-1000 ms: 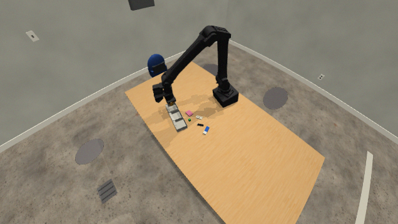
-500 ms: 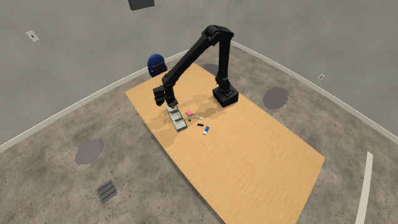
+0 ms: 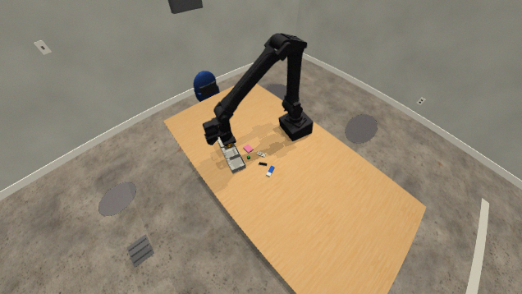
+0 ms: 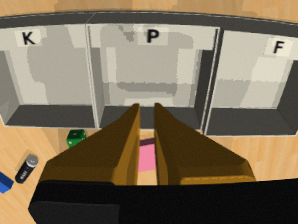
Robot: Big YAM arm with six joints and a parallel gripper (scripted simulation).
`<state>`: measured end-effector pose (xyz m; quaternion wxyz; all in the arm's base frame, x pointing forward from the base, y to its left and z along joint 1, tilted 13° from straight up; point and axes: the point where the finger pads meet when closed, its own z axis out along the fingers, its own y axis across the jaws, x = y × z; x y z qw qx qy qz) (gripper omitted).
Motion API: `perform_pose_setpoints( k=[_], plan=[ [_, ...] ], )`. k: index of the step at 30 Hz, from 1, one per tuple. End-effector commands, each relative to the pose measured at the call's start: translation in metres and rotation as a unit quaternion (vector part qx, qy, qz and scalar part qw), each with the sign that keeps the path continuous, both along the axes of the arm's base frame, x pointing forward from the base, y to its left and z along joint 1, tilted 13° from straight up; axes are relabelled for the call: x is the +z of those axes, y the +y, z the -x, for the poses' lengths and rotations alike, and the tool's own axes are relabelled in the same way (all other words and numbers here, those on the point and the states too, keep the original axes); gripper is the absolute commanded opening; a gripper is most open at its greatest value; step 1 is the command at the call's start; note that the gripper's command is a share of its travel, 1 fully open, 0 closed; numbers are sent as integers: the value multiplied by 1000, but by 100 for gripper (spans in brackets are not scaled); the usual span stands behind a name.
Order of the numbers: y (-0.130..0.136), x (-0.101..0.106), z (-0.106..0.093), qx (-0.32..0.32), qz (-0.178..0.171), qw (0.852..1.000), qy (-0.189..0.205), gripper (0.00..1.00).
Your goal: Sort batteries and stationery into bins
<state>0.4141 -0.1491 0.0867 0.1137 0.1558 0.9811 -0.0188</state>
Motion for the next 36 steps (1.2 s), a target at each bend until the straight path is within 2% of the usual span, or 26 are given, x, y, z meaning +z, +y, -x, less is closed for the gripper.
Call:
perform_pose_setpoints(
  k=[1,2,16,18,19,21,25,29,30,36],
  plan=[
    [-8,9,-1,-20,3,1000,-15,8],
    [-5,-3,-3,-16,0,1000,-6,8],
    [-5,-40,-12,-13,0,1000,-6,8],
    [-5,-40,-12,-13,0,1000,-6,8],
    [-8,-36,-21,-13,3,1000,-15,8],
    [-6,-47,-15,-13,0,1000,-7,8],
    [-6,-59,-16,-13,0,1000,-6,8],
    [-7,-58,-19,-12,1,1000,-9,8],
    [-11,-45,-24,-9,5,1000,-19,8],
    [-11,-45,-24,-9,5,1000,-19,8]
  ],
)
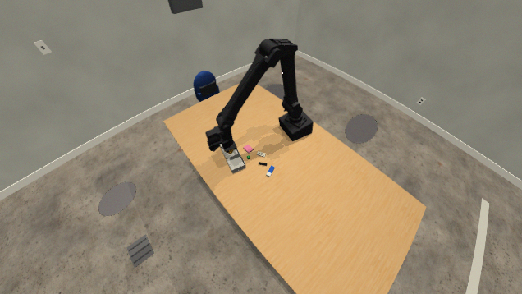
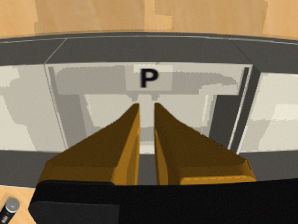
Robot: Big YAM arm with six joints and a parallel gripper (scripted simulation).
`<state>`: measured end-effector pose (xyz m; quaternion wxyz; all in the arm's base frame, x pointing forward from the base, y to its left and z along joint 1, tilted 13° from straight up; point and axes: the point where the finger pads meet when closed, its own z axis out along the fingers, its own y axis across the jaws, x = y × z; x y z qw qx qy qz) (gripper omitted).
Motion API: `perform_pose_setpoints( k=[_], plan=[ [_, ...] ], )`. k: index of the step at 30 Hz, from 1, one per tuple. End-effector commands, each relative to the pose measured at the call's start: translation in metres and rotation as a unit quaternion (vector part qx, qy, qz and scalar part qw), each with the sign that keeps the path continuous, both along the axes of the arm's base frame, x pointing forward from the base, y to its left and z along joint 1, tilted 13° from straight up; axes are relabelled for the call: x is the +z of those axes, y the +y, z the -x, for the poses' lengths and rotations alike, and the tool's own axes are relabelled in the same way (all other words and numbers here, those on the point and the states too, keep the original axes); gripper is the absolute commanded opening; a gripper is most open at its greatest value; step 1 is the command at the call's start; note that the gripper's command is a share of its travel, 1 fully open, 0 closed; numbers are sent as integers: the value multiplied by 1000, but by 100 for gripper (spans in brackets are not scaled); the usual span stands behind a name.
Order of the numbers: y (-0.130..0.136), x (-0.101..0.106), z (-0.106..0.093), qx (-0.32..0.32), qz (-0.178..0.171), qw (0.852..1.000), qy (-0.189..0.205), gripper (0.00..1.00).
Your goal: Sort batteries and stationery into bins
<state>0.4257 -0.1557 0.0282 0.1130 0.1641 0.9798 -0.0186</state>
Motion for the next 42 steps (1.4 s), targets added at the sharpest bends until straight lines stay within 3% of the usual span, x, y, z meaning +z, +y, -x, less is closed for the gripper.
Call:
perform_pose_setpoints(
  k=[1,38,42],
  plan=[
    [-4,14,-12,-1,7,1000,-19,8],
    [-5,14,-12,-1,7,1000,-19,8],
    [-7,29,-11,-4,9,1000,-25,8]
  ],
)
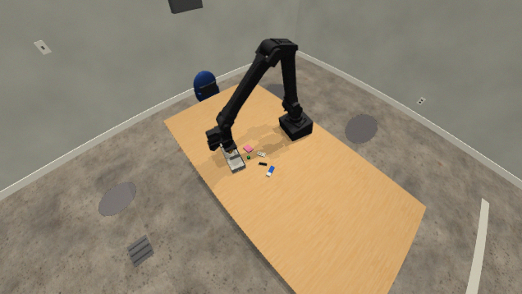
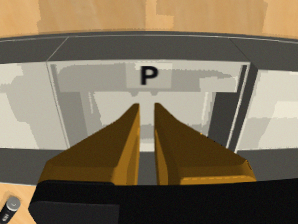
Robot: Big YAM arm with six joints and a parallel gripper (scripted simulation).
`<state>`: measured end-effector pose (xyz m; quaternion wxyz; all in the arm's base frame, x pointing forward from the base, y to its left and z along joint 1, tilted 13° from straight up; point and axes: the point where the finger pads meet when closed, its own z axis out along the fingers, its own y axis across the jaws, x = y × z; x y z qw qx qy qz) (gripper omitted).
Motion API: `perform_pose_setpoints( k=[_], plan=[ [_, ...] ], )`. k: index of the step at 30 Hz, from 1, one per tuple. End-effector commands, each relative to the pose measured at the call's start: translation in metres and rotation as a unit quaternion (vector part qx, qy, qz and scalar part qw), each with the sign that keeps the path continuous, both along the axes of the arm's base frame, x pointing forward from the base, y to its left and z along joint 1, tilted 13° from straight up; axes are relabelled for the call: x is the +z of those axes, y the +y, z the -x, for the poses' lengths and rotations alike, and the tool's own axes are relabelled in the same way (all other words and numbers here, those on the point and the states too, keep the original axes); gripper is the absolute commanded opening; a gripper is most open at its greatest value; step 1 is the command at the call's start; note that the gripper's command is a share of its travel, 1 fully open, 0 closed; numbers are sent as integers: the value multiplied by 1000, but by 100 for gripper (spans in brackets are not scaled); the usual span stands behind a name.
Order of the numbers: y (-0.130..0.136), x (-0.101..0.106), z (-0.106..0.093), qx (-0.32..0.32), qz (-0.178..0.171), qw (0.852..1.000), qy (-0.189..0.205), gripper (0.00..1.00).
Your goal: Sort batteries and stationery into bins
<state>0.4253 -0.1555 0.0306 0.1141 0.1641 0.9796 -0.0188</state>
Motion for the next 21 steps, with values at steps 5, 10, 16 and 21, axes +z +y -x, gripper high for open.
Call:
perform_pose_setpoints(
  k=[5,10,16,21],
  plan=[
    [-9,40,-17,-4,11,999,-32,8],
    [-7,32,-11,-4,7,1000,-20,8],
    [-8,52,-14,-4,12,999,-33,8],
    [-7,67,-11,-4,12,999,-34,8]
  ],
)
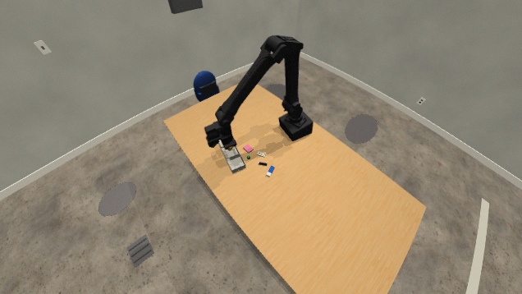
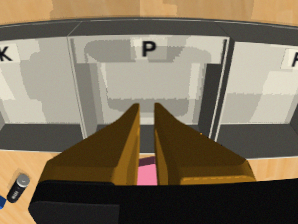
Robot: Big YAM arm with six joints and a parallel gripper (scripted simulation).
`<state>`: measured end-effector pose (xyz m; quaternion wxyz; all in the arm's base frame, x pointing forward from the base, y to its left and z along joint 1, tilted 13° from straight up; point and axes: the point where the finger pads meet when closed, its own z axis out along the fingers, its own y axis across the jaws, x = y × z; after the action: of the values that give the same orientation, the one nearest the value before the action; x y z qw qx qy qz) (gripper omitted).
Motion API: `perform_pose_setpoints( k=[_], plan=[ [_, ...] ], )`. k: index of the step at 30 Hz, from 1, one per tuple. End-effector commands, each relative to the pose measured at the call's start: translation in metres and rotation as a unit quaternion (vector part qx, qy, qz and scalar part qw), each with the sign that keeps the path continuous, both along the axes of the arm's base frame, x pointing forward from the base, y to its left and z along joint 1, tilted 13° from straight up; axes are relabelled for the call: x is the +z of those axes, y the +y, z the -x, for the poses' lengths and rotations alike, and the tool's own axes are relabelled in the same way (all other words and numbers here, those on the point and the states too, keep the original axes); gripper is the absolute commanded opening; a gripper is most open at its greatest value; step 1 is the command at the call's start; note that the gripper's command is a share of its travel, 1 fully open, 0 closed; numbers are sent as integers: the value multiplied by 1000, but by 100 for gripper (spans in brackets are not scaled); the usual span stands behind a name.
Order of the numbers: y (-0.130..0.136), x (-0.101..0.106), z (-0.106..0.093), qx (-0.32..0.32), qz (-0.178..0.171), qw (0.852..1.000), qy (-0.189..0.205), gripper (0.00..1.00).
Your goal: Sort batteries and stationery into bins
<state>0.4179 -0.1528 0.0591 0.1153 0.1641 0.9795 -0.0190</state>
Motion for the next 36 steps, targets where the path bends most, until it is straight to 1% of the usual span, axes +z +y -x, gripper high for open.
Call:
perform_pose_setpoints(
  k=[1,2,4,7,8,9,10,11,13,15,16,19,21,27,34,36],
  plan=[
    [-10,43,-17,-4,12,999,-33,8],
    [-10,47,-16,-4,12,999,-33,8],
    [-10,47,-16,-4,12,999,-33,8],
    [-9,59,-13,-4,12,999,-33,8],
    [-9,60,-12,-4,12,999,-33,8],
    [-9,48,-12,-4,7,1000,-20,8],
    [-8,41,-9,-4,5,1000,-13,8],
    [-3,30,2,-4,-1,1000,1,8],
    [-2,25,7,-4,-2,1000,6,8],
    [-2,26,5,-4,-1,1000,2,8],
    [10,26,1,-1,0,1000,1,8],
    [23,29,-7,-1,1,1000,-2,8],
    [23,29,-7,-1,1,1000,-2,8],
    [49,43,-31,-1,4,1000,-17,8],
    [83,43,-42,-1,2,1000,-17,8],
    [83,43,-42,-1,2,1000,-17,8]
  ],
)
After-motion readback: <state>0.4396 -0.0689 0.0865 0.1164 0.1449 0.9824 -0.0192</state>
